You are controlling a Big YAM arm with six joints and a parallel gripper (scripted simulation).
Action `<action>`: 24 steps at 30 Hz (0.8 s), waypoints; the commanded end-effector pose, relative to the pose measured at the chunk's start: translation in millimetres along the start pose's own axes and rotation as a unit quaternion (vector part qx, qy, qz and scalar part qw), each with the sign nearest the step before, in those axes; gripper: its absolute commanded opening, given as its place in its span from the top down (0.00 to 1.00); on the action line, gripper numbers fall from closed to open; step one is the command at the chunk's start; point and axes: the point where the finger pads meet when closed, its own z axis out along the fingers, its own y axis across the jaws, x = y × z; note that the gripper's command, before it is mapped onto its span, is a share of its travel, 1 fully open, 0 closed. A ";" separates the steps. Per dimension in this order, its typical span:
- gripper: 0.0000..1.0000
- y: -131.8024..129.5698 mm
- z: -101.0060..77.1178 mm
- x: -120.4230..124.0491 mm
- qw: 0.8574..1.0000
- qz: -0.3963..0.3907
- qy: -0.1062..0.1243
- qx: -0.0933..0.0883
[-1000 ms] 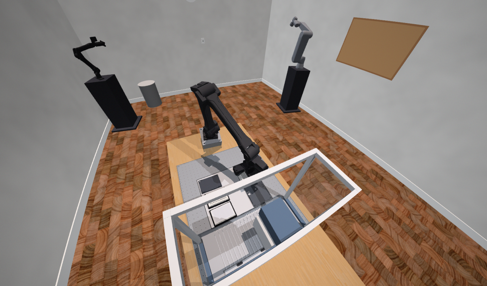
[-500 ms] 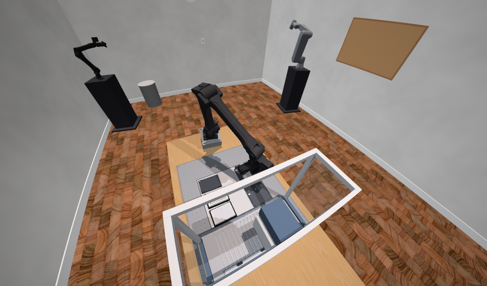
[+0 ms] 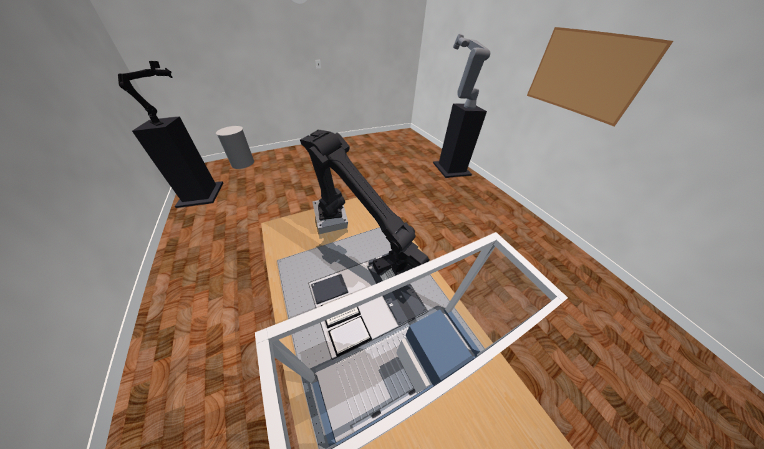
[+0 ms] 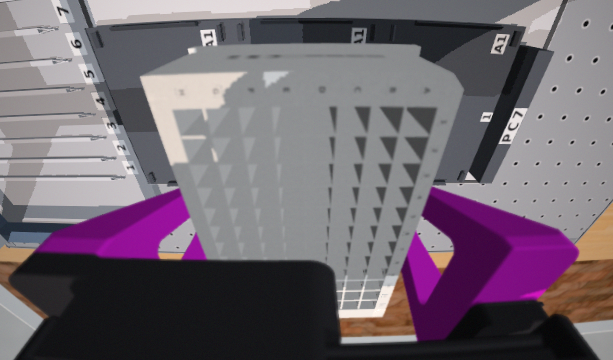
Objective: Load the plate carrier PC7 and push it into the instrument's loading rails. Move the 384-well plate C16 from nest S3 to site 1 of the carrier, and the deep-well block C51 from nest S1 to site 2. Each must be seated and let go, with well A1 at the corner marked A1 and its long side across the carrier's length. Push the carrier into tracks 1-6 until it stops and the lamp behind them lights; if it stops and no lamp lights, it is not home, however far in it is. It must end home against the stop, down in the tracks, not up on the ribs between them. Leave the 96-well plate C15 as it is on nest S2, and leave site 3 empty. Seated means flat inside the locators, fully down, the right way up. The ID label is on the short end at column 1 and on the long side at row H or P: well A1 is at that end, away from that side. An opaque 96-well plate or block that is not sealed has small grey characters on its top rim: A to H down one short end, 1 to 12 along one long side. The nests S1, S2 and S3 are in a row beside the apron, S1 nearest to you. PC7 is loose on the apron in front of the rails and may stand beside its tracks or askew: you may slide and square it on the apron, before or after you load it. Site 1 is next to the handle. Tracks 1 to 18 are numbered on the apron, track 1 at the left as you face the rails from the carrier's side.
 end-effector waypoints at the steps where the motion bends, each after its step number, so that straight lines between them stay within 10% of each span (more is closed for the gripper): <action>1: 1.00 13.1 -15.9 1.5 1.000 0.004 0.006 -0.020; 24: 1.00 11.5 43.4 -4.9 1.000 0.003 0.001 -0.010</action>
